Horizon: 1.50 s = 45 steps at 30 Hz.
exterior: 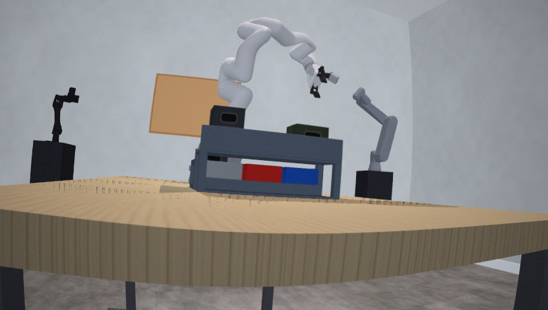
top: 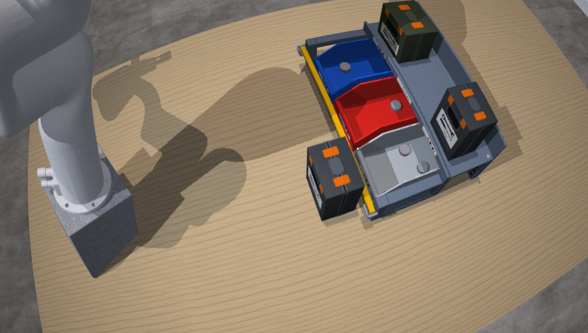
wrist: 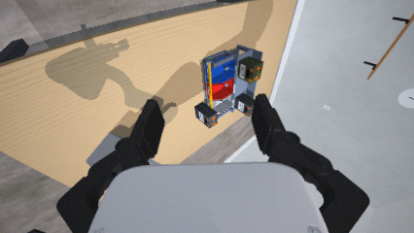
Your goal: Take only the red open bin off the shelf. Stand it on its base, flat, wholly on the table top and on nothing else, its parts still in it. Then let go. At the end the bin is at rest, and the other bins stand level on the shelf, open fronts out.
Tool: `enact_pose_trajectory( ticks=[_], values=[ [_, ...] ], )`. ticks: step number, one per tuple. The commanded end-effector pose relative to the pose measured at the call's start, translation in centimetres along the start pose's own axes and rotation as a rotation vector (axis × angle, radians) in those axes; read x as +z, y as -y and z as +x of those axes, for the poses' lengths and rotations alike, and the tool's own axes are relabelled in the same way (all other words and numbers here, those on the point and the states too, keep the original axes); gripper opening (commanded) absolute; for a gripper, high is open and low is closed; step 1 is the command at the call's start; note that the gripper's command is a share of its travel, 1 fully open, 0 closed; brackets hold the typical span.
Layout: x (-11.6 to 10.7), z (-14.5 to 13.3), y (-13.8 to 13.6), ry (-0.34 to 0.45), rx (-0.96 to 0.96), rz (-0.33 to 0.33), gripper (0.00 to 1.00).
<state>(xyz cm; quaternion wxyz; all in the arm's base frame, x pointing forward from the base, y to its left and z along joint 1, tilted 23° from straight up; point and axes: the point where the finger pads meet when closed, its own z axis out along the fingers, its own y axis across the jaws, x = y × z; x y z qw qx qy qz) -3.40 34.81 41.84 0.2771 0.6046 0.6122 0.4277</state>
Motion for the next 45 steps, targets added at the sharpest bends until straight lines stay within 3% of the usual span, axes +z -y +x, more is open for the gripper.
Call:
enact_pose_trajectory(
  ticks=[1, 5, 10, 22, 27, 45],
  values=[
    [-0.1, 0.1, -0.1, -0.001, 0.002, 0.002, 1.0],
    [-0.1, 0.1, -0.1, -0.001, 0.002, 0.002, 1.0],
    [-1.8, 4.4, -2.9, -0.002, 0.002, 0.002, 1.0],
    [-1.8, 4.4, -2.9, -0.002, 0.002, 0.002, 1.0],
    [-3.5, 8.6, -5.6, -0.002, 0.002, 0.002, 1.0],
    [-3.2, 7.8, -5.1, -0.002, 0.003, 0.002, 1.0]
  ],
)
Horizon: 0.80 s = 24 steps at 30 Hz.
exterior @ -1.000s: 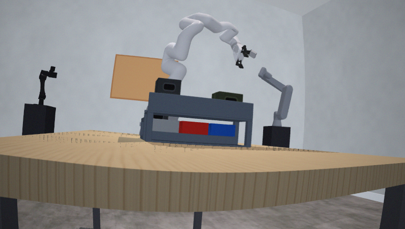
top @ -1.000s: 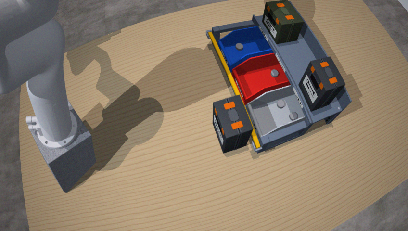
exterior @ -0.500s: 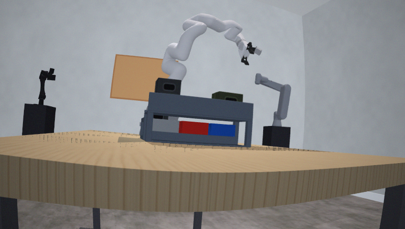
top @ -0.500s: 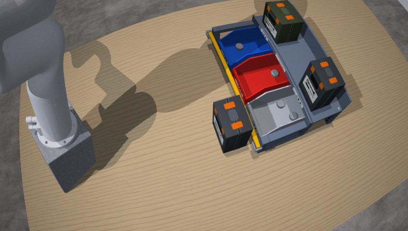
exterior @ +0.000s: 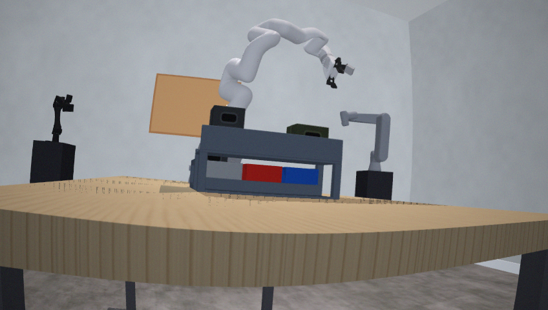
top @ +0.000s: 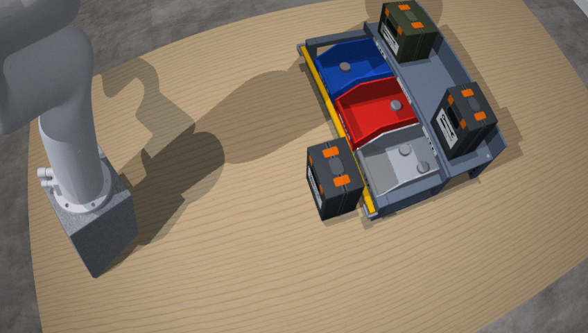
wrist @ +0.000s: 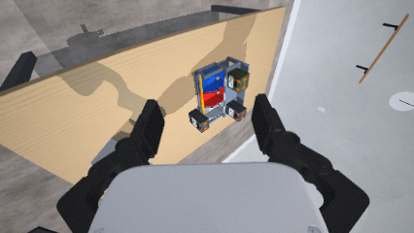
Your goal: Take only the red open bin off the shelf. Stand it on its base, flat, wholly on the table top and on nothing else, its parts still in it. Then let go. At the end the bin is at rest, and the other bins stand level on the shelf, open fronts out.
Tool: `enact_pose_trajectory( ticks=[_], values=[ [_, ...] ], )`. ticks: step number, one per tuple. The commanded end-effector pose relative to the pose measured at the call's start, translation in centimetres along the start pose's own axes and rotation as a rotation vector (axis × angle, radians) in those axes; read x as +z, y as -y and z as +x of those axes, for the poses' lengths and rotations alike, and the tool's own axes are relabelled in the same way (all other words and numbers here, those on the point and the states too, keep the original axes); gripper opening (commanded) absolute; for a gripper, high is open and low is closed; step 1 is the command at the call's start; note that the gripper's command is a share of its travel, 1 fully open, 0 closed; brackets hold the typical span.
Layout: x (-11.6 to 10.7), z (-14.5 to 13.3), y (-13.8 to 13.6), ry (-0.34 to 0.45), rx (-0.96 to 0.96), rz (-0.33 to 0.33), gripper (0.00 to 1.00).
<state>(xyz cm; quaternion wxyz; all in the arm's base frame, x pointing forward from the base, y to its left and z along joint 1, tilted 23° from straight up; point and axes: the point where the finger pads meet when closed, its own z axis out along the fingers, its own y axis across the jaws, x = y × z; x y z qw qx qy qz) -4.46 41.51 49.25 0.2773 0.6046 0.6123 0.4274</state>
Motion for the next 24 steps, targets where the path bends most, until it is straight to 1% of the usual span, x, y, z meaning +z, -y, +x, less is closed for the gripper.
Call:
enact_pose_trajectory(
  ticks=[1, 24],
  values=[
    [0.01, -0.2, 0.04, -0.003, 0.003, 0.002, 1.0],
    [0.17, -0.6, 0.3, -0.003, 0.003, 0.002, 1.0]
  ],
)
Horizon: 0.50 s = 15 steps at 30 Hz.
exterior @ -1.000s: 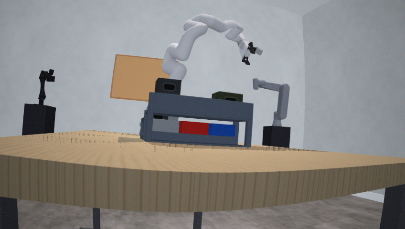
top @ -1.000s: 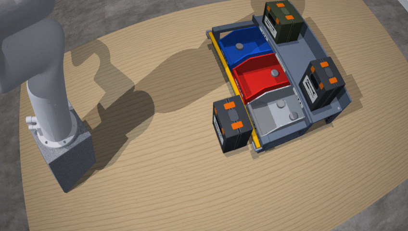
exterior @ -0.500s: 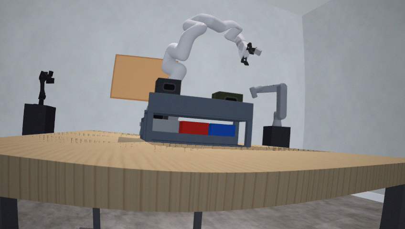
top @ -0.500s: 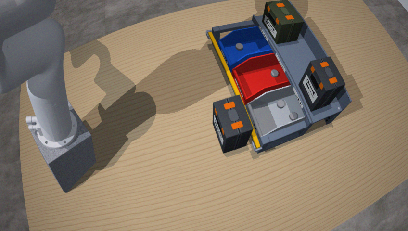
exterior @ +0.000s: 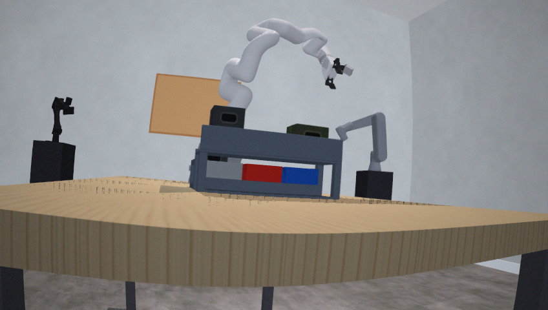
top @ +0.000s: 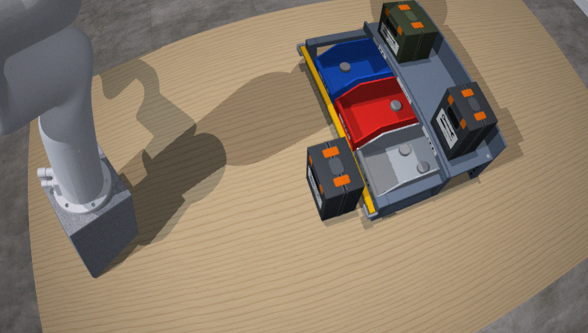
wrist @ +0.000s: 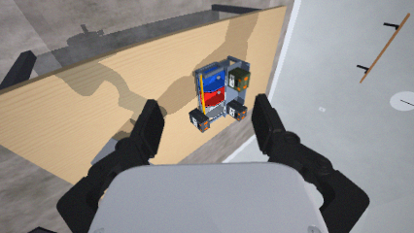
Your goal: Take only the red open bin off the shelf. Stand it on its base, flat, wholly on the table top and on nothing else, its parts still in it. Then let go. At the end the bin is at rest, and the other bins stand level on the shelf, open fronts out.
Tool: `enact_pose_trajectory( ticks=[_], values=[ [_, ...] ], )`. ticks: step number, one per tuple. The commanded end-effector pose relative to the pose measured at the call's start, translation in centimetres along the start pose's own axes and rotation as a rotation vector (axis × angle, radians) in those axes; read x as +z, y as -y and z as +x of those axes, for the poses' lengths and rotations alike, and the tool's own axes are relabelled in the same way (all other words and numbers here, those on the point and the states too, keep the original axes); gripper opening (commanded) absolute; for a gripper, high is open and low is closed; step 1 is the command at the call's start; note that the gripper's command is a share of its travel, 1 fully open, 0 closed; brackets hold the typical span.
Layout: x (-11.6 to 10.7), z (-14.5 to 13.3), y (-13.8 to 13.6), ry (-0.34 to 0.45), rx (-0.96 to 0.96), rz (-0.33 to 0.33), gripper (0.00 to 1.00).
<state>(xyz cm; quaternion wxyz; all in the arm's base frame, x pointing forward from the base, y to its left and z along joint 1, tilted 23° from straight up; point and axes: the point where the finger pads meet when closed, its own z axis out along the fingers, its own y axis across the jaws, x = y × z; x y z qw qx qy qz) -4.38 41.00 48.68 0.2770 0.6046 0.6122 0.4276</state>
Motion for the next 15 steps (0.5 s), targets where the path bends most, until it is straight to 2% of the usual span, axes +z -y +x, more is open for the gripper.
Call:
enact_pose_trajectory(
  ticks=[1, 15],
  values=[
    [-0.07, 0.02, -0.09, -0.002, 0.003, 0.002, 1.0],
    [0.01, -0.18, 0.04, -0.002, 0.002, 0.002, 1.0]
  ],
)
